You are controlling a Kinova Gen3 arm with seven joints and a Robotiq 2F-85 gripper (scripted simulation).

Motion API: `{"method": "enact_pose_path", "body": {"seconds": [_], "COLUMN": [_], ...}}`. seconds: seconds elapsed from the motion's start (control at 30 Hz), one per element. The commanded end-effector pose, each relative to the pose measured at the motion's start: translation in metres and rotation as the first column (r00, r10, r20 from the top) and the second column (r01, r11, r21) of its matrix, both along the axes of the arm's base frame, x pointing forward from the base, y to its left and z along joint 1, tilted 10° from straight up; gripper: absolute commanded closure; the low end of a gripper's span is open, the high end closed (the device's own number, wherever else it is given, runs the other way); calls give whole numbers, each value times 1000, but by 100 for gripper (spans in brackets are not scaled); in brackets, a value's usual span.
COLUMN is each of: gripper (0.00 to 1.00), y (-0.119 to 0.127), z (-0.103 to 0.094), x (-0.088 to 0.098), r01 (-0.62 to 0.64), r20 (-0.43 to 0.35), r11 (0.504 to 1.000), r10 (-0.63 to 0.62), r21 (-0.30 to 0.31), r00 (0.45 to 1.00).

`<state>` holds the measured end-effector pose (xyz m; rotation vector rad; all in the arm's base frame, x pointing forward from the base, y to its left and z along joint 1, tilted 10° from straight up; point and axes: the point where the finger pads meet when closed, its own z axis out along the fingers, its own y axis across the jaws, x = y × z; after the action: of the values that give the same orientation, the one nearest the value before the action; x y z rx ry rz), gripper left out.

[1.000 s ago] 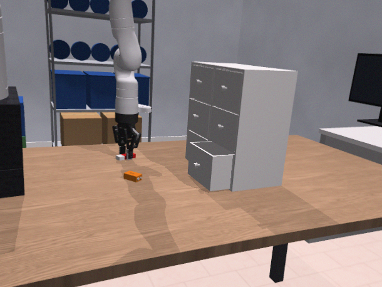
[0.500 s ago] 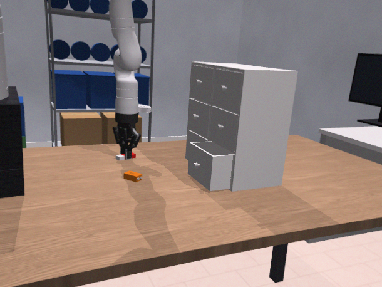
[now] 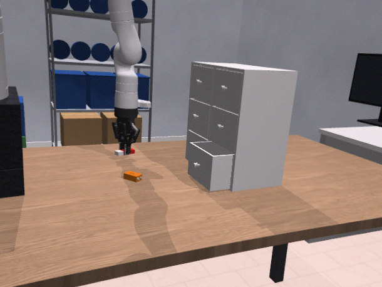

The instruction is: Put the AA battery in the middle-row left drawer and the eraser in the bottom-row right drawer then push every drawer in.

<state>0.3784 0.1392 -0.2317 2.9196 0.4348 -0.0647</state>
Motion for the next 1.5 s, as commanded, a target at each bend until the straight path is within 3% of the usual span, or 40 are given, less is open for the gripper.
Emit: {"method": "enact_pose_path", "body": {"seconds": [0.0,0.07,0.2,0.33,0.97,1.47], "gripper": [81,81,81,81,81,81], "y": [13,13,19,22,22,21], "z": [30,30,63,79,80,79], "x": [7,7,7,7,6,6], "r01": [-7,-7,-7,-7,-19,-112], "r20": [17,17,17,17,14,-5], "r11": [1000,1000,1000,1000,1000,994], "r10": [7,7,7,7,19,112], "r21": [12,12,12,12,12,12], "r00": [1000,1000,1000,1000,1000,994]}}
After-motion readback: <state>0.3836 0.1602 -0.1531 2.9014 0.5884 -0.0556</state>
